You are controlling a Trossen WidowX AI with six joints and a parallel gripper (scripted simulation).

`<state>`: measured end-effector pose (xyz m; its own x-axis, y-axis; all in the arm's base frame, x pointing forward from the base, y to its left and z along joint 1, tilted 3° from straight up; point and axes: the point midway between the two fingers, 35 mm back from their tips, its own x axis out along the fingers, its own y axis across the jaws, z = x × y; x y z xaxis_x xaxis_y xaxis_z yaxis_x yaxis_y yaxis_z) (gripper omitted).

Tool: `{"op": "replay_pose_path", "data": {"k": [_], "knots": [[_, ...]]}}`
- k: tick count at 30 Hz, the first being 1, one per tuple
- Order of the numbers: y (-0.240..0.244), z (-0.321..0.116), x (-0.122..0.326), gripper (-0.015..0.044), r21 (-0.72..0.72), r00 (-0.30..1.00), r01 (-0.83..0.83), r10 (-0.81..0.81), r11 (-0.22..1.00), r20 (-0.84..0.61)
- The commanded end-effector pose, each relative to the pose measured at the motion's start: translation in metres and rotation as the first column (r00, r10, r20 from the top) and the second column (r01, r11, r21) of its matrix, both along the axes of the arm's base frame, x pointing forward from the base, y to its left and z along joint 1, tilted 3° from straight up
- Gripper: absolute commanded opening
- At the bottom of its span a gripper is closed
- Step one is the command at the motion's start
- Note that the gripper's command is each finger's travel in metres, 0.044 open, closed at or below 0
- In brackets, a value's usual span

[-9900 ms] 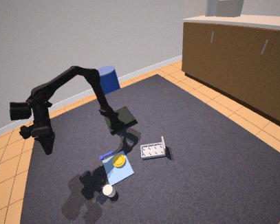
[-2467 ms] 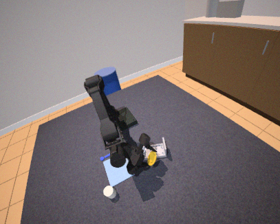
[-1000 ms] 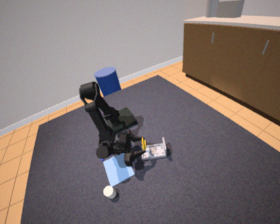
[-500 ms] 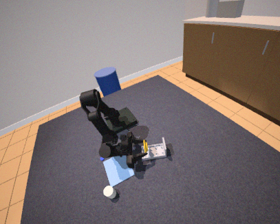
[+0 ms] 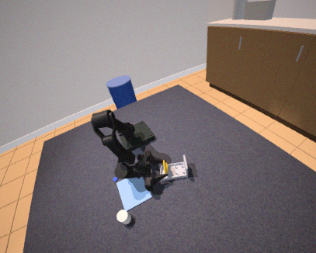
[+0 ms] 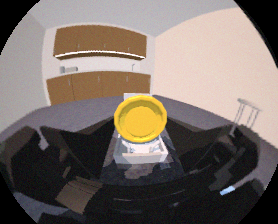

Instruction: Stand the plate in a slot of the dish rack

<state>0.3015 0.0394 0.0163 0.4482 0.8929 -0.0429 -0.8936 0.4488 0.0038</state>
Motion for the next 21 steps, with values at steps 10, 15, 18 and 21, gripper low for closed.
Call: {"op": "replay_pose_path", "data": {"k": [10,15,18,21], "knots": [[-0.0001,0.0013,0.0003,0.0079,-0.001,1.000,0.000,0.000,1.000,0.003],[-0.0001,0.0013,0.0003,0.0210,-0.001,1.000,0.000,0.000,1.000,0.003],[-0.0001,0.0013,0.0003,0.0289,-0.001,1.000,0.000,0.000,1.000,0.003],[-0.0001,0.0013,0.0003,0.0368,-0.001,1.000,0.000,0.000,1.000,0.003]]}}
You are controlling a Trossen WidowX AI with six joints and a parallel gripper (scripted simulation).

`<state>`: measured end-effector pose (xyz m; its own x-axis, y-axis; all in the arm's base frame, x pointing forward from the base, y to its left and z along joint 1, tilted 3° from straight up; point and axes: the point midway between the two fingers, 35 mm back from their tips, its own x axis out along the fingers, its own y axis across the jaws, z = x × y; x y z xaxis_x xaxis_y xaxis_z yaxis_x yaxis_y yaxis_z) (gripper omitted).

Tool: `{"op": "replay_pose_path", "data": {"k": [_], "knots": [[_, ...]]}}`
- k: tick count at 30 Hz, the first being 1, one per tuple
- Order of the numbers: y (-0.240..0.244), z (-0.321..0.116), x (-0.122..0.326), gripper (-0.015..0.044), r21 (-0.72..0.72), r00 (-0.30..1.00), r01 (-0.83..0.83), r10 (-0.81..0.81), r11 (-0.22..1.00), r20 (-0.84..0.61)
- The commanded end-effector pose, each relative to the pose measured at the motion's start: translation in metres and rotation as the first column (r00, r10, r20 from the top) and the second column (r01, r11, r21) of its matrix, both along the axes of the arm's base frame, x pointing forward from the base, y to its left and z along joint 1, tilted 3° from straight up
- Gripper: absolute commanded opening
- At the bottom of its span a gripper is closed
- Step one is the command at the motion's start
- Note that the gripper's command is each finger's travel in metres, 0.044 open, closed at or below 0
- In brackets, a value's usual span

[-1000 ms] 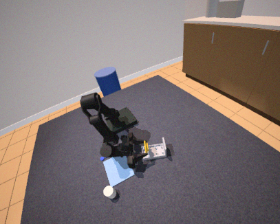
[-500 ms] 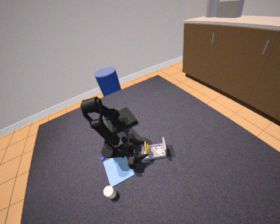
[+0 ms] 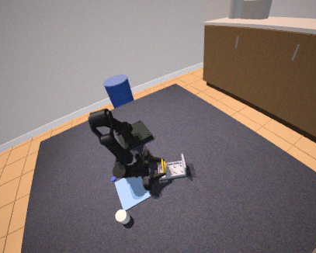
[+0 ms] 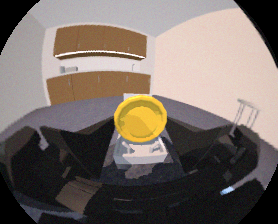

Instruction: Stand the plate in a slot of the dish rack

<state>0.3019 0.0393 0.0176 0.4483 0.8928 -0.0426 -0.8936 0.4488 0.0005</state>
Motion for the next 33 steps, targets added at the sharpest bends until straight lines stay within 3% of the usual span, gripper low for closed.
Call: {"op": "replay_pose_path", "data": {"k": [1,8,19,23,33], "knots": [[0.000,0.000,0.000,0.0394,0.000,1.000,0.000,0.000,1.000,0.000],[0.000,0.006,0.002,0.0400,0.000,1.000,0.000,0.000,1.000,0.000],[0.000,0.107,0.011,0.0400,0.007,1.000,0.000,0.001,1.000,-0.008],[-0.001,0.113,0.012,0.0400,0.007,1.000,0.004,-0.003,1.000,-0.012],[-0.028,0.120,0.055,0.0400,-0.064,0.951,0.211,-0.220,0.975,-0.217]]}}
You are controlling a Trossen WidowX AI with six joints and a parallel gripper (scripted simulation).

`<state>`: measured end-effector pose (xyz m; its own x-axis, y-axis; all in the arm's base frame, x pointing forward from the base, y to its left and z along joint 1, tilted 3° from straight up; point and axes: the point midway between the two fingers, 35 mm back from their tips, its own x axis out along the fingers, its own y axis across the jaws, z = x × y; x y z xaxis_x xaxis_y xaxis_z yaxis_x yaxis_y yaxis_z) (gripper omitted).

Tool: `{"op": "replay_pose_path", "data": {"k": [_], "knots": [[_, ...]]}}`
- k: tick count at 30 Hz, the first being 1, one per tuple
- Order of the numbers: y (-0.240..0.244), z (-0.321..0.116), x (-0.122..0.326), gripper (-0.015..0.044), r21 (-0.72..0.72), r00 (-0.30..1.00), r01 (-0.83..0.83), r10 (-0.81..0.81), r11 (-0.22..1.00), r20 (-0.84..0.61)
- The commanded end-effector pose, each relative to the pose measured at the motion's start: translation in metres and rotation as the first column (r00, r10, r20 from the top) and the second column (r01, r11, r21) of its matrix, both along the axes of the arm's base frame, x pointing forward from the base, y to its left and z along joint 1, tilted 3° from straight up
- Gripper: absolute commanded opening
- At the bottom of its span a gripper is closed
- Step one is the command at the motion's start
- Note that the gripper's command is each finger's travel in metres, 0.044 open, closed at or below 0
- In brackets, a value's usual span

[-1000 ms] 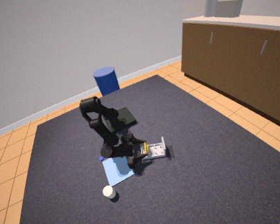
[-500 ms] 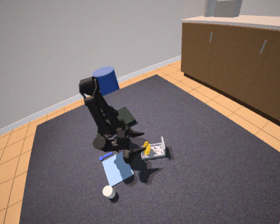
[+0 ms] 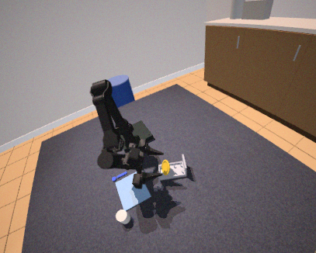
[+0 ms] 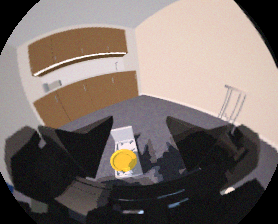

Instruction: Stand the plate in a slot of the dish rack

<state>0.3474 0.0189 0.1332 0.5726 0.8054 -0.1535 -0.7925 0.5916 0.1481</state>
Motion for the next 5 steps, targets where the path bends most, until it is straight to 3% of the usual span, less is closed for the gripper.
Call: {"op": "replay_pose_path", "data": {"k": [1,5], "knots": [[-0.010,0.005,0.013,0.0400,-0.033,0.995,0.070,-0.072,0.997,-0.064],[-0.022,0.008,0.022,0.0400,-0.078,0.975,0.144,-0.155,0.986,-0.158]]}}
